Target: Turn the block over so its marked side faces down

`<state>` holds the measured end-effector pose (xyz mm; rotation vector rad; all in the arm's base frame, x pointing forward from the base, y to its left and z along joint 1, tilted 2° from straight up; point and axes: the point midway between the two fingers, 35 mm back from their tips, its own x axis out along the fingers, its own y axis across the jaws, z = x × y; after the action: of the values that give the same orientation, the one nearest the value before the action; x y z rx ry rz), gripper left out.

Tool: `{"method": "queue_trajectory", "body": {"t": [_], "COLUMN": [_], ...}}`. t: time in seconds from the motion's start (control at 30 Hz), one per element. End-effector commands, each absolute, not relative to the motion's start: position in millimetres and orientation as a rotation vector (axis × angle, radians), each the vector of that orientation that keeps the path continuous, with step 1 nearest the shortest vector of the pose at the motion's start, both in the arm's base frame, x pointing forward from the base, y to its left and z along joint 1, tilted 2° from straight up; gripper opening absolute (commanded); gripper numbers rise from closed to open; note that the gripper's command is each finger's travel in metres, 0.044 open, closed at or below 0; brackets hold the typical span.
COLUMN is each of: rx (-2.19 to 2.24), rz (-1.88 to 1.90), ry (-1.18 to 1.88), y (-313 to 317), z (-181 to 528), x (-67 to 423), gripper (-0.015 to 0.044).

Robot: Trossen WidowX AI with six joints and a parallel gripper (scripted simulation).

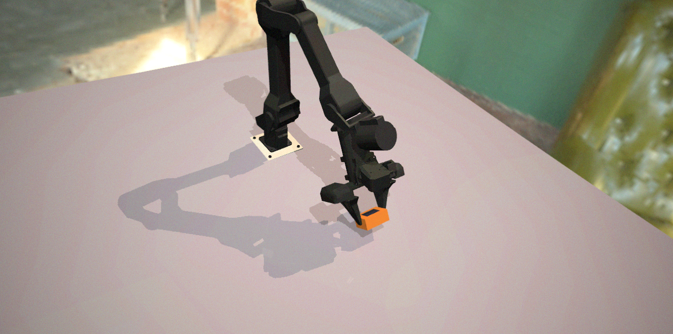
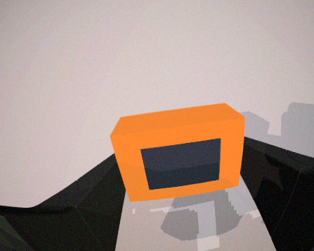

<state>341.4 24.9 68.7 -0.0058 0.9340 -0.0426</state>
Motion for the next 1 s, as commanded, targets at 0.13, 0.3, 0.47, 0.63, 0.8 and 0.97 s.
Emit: {"method": "queue_trajectory", "body": {"t": [0.13,0.3,0.47,0.63,0.8,0.97], "rx": [-0.017,-0.020,-0.022,-0.023,-0.024,-0.024], "rz": [-0.040,-0.038,-0.036,-0.036,-0.036,-0.035], "ry": [0.832,0.760,0.688,0.617,0.545,0.472], "y": [25.5,26.0,26.3,26.1,25.6,25.3], "z": [52.1,44.0,37.9,34.1,32.7,34.2], "x": [351.2,355.7,357.4,356.6,353.2,348.0], "gripper": [0.0000,0.0000,0.0000,0.0000,0.0000,0.0000]}}
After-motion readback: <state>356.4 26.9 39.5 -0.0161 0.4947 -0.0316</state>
